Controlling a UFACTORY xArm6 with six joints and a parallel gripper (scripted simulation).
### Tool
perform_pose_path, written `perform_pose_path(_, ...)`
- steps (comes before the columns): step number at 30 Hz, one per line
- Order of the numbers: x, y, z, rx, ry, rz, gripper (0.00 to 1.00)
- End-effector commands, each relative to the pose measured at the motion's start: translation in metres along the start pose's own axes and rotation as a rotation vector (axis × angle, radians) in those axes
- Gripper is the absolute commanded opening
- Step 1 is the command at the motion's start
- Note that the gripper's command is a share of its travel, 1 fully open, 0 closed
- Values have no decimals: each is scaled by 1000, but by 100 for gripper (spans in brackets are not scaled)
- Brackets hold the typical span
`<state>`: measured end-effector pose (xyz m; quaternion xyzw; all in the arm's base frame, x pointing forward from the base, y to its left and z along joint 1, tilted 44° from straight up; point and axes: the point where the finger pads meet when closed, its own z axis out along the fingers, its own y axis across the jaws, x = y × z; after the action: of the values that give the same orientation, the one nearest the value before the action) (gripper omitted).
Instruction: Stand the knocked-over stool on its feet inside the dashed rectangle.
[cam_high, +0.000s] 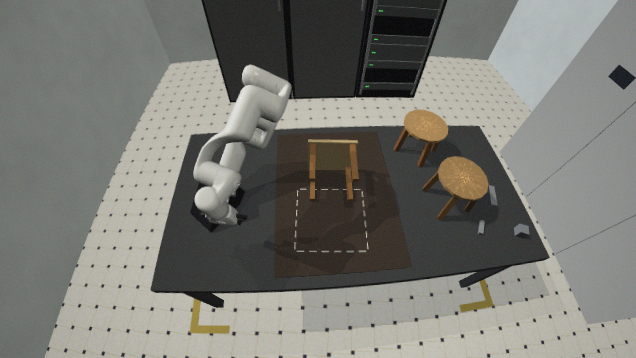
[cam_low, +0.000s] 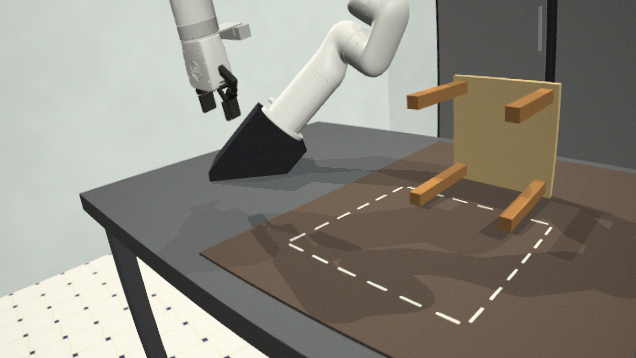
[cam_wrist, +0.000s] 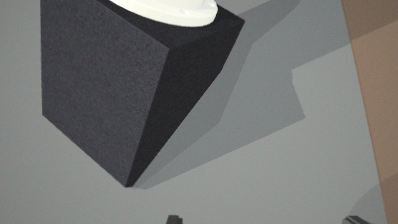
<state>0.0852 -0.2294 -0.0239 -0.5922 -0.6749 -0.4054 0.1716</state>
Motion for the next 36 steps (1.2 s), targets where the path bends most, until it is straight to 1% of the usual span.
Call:
perform_pose_path(1, -1, 0, -1, 0, -4, -1, 100)
perform_pose_path(19, -1, 0, -2, 1, -4, 0, 100)
perform_pose_path(23, -1, 4, -6, 10, -10, 2, 100)
perform_pose_path(28, -1, 23, -22, 48, -39, 13, 100)
perform_pose_path(32, 3, 55, -46, 100, -84, 26, 100)
perform_pose_path(34, 3, 55, -46, 100, -84, 26, 100)
perform_pose_path(36, 7, 76, -59, 131, -115, 33, 100)
